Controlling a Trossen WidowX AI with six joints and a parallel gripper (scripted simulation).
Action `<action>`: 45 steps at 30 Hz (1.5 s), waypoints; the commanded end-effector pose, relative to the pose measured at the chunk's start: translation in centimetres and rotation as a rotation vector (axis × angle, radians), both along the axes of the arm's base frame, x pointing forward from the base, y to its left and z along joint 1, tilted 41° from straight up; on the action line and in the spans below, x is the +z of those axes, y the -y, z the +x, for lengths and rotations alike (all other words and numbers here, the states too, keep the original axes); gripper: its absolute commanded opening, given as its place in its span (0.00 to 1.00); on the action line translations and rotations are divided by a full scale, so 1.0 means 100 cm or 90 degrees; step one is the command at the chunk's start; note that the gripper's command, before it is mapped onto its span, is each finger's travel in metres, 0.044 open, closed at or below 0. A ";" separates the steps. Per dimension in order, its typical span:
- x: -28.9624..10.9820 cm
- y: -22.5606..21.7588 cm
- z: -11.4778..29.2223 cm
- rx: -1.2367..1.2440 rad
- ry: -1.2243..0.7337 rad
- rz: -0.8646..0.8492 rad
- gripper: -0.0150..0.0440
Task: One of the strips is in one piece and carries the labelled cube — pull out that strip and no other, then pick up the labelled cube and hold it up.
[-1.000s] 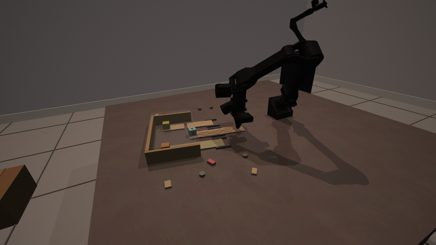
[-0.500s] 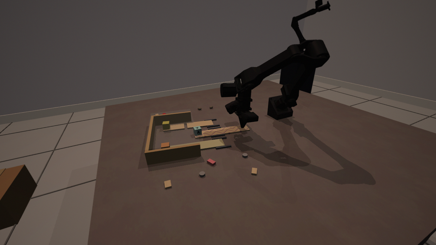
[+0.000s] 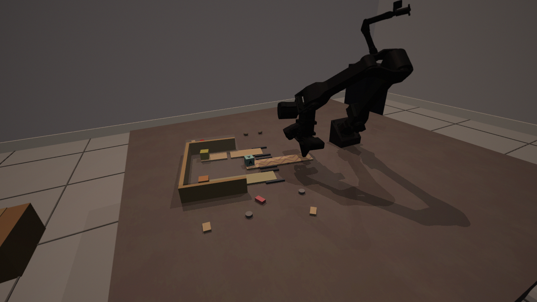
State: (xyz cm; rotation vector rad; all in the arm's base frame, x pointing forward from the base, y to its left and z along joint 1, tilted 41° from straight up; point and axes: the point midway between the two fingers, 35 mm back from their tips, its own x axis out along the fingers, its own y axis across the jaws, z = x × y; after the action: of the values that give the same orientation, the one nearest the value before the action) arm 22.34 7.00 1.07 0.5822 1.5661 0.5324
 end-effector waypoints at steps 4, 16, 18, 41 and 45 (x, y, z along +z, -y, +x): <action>-0.002 -0.002 -0.018 0.007 -0.014 0.000 0.25; -0.002 -0.002 -0.022 0.007 -0.014 0.000 0.25; -0.002 -0.002 -0.022 0.007 -0.014 0.000 0.25; 0.002 0.001 -0.014 0.001 -0.001 0.000 0.25; 0.030 0.025 -0.010 0.007 -0.013 -0.001 0.25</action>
State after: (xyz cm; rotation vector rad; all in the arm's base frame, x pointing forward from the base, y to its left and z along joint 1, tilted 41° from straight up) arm 20.46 5.94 2.38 0.5897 1.6084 0.5351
